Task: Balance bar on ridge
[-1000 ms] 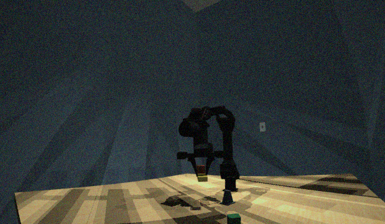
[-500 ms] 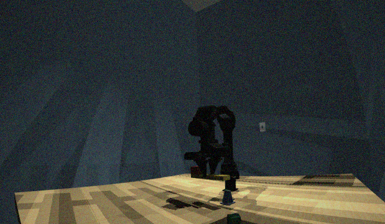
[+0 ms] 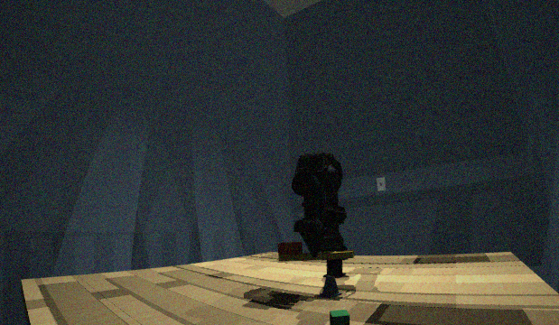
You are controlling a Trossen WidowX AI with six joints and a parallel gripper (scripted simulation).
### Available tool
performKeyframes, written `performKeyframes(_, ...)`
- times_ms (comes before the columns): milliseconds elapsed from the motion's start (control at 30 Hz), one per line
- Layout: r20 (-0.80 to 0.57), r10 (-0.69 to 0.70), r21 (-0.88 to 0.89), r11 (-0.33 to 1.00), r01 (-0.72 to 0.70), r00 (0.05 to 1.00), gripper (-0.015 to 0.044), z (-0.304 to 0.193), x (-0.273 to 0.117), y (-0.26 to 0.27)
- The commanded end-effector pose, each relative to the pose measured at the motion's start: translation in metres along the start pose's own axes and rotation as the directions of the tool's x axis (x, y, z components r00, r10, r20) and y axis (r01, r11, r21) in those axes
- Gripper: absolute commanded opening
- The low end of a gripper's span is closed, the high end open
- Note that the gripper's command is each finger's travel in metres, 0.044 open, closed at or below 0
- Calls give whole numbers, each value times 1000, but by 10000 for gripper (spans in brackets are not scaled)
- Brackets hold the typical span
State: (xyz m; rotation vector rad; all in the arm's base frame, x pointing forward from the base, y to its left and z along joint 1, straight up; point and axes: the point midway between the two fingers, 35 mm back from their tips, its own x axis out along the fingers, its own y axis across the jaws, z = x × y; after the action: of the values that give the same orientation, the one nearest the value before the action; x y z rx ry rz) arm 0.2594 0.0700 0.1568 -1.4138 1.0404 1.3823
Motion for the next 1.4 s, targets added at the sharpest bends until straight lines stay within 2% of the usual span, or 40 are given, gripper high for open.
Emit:
performKeyframes(0, -2, 5, -135, 991, -5, 1000, 0, 8, 1, 4)
performKeyframes(300, 0, 6, -475, 880, -5, 1000, 0, 30, 1, 14)
performKeyframes(700, 3, 9, -814, 581, -3, 1000, 0, 51, 1, 41)
performKeyframes(800, 3, 9, -836, 549, -3, 1000, 0, 49, 1, 46)
performKeyframes(1367, 2, 9, -837, 547, -3, 1000, 0, 48, 25, 47)
